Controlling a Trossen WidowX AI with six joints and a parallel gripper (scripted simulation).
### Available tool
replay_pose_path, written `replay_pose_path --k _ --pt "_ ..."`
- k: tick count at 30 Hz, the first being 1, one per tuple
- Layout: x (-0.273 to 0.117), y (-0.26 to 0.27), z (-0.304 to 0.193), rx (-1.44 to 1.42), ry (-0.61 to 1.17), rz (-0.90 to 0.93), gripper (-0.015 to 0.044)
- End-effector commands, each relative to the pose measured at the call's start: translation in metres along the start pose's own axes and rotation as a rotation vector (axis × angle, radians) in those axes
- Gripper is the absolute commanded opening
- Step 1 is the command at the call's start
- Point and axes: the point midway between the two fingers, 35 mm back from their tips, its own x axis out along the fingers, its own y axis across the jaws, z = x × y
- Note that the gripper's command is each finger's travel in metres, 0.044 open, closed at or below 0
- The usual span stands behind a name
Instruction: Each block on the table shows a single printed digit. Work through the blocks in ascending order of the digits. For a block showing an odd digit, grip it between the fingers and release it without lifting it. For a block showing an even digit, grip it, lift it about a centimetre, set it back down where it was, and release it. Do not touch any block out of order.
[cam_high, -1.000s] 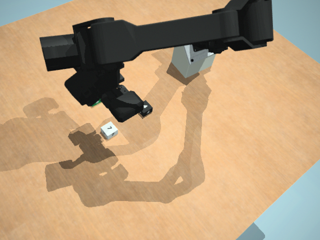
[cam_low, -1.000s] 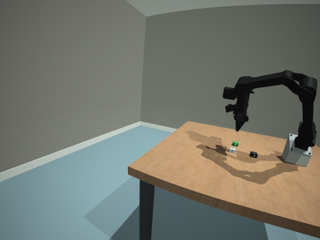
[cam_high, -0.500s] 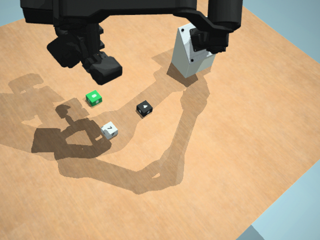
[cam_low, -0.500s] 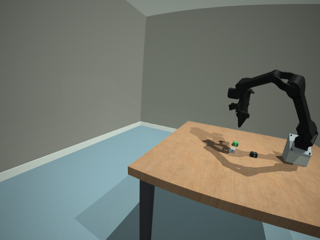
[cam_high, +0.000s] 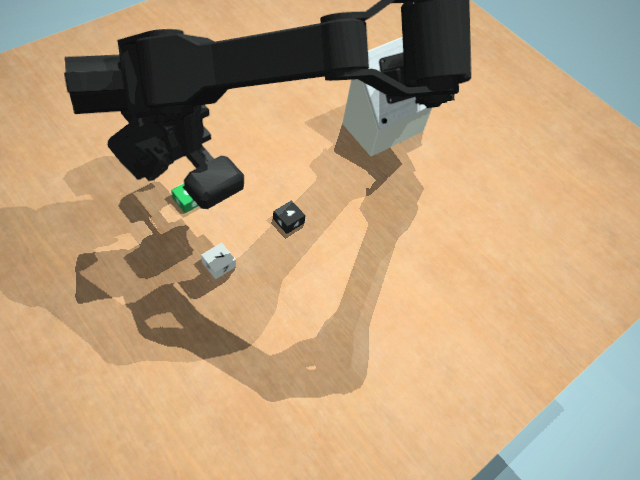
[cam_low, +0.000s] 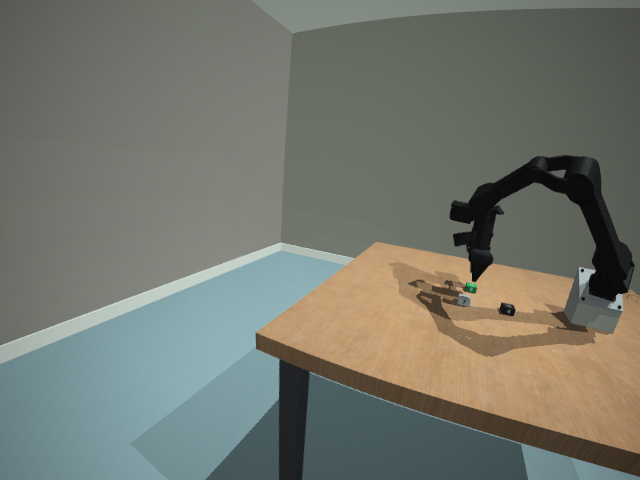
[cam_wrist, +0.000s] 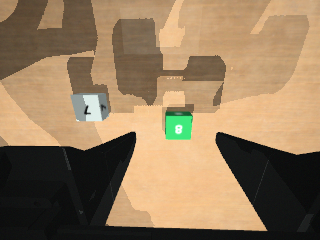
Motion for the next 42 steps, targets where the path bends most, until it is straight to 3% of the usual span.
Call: replay_pose_path --k 1,23,34,42 --pt "0.007 0.001 0.0 0.004 -0.004 0.005 0.04" --pt "0.04 0.001 0.0 0.004 -0.004 0.007 0.04" --pt "0.04 0.001 0.0 0.004 -0.004 0.007 0.012" --pt "0.04 0.001 0.0 0.004 -0.004 0.007 0.012"
